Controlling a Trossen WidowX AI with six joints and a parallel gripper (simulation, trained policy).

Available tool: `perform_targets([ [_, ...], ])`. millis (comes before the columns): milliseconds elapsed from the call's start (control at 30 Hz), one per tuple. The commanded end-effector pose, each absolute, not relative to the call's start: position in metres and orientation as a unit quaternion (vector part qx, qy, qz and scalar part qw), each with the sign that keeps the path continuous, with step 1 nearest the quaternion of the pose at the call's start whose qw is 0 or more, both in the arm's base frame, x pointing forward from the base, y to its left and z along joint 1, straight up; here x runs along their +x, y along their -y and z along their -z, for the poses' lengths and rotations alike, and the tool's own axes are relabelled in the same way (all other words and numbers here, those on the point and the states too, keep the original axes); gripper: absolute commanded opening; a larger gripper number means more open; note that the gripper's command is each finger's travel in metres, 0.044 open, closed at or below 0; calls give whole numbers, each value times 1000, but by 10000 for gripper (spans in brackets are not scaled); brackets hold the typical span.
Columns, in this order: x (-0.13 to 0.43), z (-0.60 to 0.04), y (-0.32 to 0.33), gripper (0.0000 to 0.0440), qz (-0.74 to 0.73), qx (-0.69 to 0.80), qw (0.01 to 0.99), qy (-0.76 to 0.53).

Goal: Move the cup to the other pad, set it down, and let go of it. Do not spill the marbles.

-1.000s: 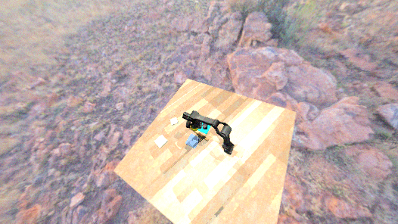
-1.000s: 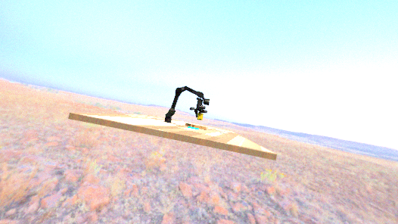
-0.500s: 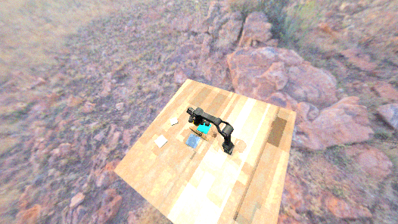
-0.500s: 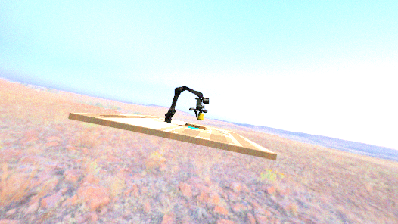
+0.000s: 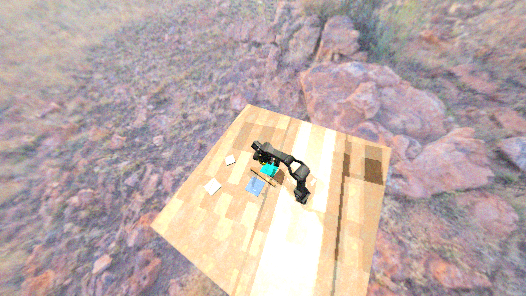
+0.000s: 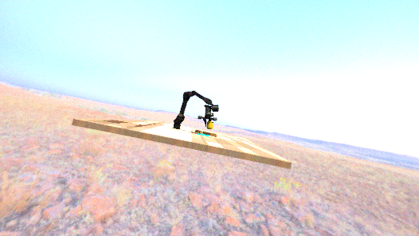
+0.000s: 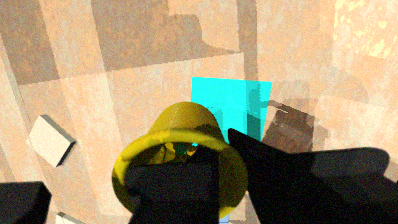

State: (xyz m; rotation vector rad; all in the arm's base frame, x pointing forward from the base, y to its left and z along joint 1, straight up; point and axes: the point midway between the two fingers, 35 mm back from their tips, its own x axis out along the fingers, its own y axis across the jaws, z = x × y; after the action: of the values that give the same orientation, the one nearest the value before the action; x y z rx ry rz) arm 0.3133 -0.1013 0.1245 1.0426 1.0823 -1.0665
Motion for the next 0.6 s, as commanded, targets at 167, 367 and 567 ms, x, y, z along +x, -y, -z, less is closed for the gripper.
perform_targets([
  [167,306,-102,107,2,472,460,598,-457],
  [367,299,-87,106,6,477,463,590,-458],
  [567,290,-73,105,30,485,464,582,-460],
])
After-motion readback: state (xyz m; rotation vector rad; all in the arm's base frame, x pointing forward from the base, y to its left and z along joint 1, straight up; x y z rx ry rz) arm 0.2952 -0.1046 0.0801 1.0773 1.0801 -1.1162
